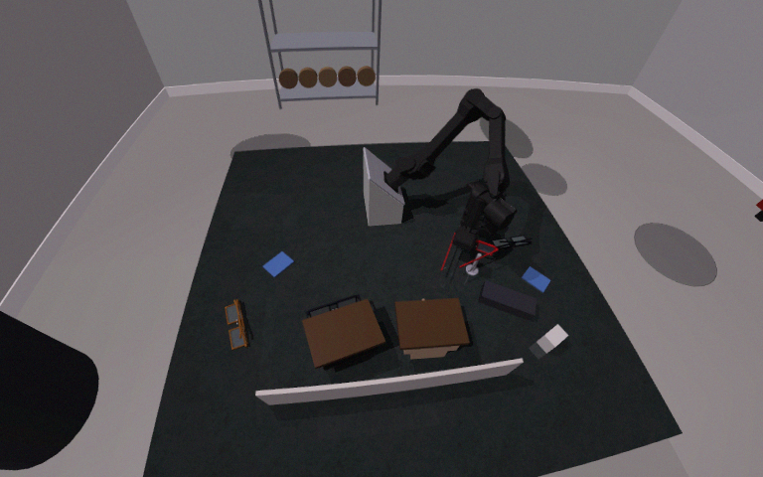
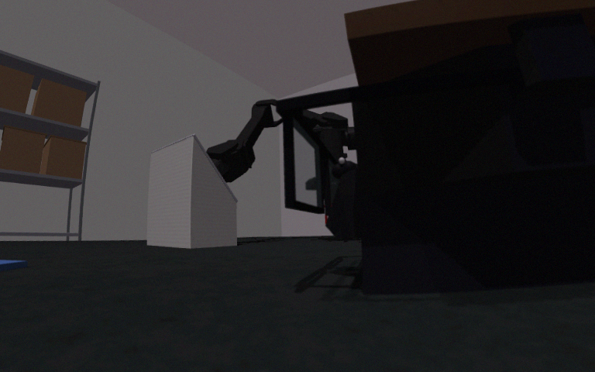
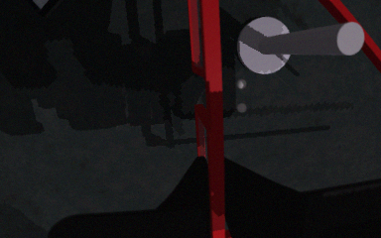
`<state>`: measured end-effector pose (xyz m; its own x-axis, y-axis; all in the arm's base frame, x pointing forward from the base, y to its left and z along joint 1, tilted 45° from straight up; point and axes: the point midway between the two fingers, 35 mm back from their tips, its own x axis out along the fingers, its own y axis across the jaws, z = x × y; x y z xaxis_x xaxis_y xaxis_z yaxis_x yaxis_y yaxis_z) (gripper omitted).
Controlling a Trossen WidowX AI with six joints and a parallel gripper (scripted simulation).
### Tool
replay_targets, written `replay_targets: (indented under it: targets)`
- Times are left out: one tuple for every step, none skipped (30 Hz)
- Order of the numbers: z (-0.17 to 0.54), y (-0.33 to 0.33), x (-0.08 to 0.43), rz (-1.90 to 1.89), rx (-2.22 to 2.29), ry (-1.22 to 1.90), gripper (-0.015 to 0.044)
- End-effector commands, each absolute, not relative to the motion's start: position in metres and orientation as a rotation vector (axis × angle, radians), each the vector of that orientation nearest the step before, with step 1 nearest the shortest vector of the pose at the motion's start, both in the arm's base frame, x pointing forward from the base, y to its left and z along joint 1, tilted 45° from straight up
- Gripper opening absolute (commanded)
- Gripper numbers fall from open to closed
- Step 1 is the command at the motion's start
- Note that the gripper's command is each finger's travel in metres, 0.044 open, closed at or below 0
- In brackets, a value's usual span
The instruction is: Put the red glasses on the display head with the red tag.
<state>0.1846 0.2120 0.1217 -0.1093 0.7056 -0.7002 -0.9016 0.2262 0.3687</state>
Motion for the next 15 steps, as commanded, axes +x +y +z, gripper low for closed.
replay_targets:
  targets:
    - [0.1192,0.2103,0.1799,1.382,-0.260,0.973,0.0000]
    - [0.1191,0.2101,0.1793,1.382,-0.260,0.973,0.0000]
    - [0.1189,0.2099,0.1788,1.382,-0.260,0.973,0.0000]
    - [0.1188,0.2096,0.1782,1.382,-0.260,0.973,0.0000]
    - [0.1187,0.2094,0.1776,1.382,-0.260,0.973,0.0000]
    - [0.1185,0.2092,0.1771,1.382,-0.260,0.973,0.0000]
    - [0.1183,0.2089,0.1765,1.382,-0.260,0.973,0.0000]
    - [0.1182,0.2087,0.1760,1.382,-0.260,0.973,0.0000]
    - [0.1180,0.2084,0.1755,1.382,-0.260,0.973,0.0000]
    - [0.1179,0.2082,0.1749,1.382,-0.260,0.973,0.0000]
    - [0.1177,0.2080,0.1744,1.382,-0.260,0.973,0.0000]
    - [0.1175,0.2077,0.1739,1.382,-0.260,0.973,0.0000]
    - [0.1173,0.2074,0.1733,1.382,-0.260,0.973,0.0000]
    - [0.1172,0.2072,0.1728,1.382,-0.260,0.973,0.0000]
    - [0.1170,0.2069,0.1723,1.382,-0.260,0.973,0.0000]
